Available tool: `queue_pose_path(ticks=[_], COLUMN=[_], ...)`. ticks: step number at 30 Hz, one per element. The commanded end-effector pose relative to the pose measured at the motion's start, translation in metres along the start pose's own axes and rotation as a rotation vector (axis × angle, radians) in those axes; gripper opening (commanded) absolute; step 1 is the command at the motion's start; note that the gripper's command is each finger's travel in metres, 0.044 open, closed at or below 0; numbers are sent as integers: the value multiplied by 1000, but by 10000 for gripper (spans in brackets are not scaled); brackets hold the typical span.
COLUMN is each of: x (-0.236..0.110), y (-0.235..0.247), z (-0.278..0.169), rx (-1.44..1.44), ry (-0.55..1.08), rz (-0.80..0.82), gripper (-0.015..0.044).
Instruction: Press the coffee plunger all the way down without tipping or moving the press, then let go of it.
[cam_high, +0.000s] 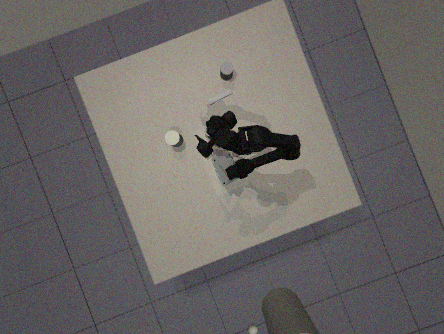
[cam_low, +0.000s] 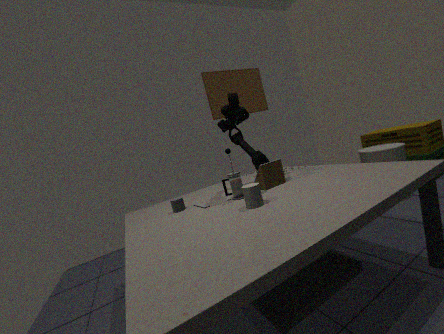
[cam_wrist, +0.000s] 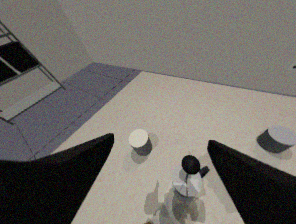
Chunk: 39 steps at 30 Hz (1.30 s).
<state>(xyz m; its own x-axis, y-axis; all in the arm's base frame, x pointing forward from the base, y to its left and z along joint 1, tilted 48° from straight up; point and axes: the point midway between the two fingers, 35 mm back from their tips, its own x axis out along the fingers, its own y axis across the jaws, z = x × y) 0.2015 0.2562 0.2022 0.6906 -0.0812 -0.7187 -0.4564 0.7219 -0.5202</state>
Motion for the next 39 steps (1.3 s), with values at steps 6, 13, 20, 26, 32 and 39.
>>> queue_pose_path(ticks=[6, 13, 20, 26, 32, 39], x=[20, 39, 41, 48, 57, 67], y=[-22, -28, -28, -31, -34, -40], z=[-58, -83, -83, -83, -82, -81], rx=[89, 87, 87, 87, 88, 87], ry=[-105, -105, -105, -103, -101, -103], rz=[-472, -468, -467, -463, -461, -462], gripper=[440, 440, 440, 440, 440, 440])
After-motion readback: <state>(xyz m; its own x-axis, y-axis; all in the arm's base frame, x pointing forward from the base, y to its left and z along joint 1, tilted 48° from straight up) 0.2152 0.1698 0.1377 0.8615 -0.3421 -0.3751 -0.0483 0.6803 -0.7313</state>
